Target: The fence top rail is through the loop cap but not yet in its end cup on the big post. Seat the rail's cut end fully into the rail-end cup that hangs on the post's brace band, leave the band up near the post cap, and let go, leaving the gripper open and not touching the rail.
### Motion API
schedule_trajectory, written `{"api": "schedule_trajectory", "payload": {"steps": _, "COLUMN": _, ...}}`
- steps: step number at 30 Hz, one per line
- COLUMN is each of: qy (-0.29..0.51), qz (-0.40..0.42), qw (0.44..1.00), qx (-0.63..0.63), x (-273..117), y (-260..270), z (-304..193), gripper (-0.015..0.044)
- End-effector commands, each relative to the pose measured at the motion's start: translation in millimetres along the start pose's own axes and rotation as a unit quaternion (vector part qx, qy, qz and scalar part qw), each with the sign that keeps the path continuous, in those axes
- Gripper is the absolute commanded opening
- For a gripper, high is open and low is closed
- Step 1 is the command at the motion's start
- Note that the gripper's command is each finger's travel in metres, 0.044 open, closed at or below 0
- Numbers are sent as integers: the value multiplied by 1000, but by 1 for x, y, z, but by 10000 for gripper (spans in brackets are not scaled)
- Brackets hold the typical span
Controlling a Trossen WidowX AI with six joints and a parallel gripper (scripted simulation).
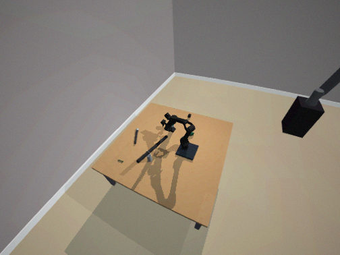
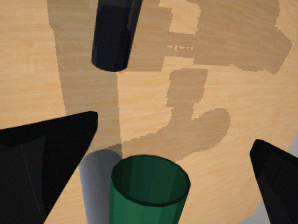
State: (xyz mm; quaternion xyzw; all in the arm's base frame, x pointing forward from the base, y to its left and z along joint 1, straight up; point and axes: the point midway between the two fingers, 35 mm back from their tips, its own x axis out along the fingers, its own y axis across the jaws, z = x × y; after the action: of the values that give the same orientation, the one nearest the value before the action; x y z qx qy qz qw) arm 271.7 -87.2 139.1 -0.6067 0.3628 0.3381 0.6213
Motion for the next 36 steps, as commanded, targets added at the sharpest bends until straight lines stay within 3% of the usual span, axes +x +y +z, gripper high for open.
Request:
{"api": "schedule_trajectory", "payload": {"steps": 1, "qy": 5, "qz": -9, "qw": 1000, "qx": 1, "x": -15, "y": -9, "z": 11, "gripper": 440}}
{"api": "schedule_trajectory", "payload": {"steps": 9, "qy": 1, "qz": -4, "qw": 1000, "qx": 6, "x": -14, "y": -7, "z": 14, "gripper": 440}}
{"api": "schedule_trajectory", "payload": {"steps": 14, "qy": -11, "qz": -1, "qw": 986, "qx": 164, "x": -31, "y": -21, "z": 41, "gripper": 440}}
{"api": "schedule_trajectory", "payload": {"steps": 20, "qy": -27, "qz": 8, "qw": 926, "qx": 377, "x": -58, "y": -33, "z": 79, "gripper": 440}}
{"api": "schedule_trajectory", "payload": {"steps": 26, "qy": -39, "qz": 23, "qw": 820, "qx": 571, "x": -90, "y": -38, "z": 115, "gripper": 440}}
{"api": "schedule_trajectory", "payload": {"steps": 30, "qy": -42, "qz": 29, "qw": 770, "qx": 636, "x": -102, "y": -39, "z": 126, "gripper": 440}}
{"api": "schedule_trajectory", "payload": {"steps": 36, "qy": -42, "qz": 30, "qw": 764, "qx": 643, "x": -104, "y": -39, "z": 128, "gripper": 440}}
